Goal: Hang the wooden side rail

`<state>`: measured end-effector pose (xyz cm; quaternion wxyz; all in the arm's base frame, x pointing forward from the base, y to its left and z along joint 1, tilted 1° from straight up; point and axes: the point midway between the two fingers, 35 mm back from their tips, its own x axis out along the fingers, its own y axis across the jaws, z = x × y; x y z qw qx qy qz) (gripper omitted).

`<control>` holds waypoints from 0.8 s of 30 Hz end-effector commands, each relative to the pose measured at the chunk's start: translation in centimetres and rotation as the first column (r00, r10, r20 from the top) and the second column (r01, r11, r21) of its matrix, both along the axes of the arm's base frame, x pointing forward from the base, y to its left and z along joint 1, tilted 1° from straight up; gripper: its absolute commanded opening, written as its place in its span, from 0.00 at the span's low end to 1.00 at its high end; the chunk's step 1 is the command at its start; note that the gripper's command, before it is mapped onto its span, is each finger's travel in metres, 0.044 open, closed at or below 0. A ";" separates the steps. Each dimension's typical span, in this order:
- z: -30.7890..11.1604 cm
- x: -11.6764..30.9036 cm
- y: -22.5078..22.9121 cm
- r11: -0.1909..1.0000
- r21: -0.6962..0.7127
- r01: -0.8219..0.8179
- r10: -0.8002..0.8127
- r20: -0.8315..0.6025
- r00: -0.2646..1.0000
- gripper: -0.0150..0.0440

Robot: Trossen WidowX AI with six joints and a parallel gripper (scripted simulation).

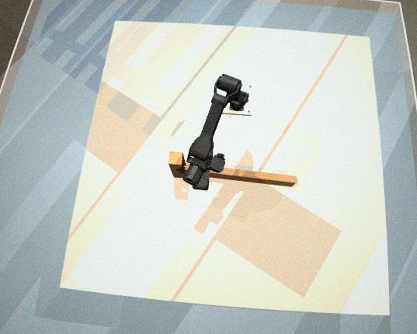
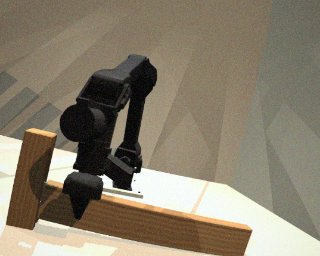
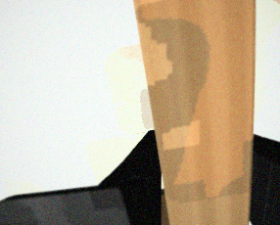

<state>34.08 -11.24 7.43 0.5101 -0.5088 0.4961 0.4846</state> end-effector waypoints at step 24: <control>-0.1 0.0 -0.3 1.000 -0.004 -0.001 0.001 0.007 1.000 0.25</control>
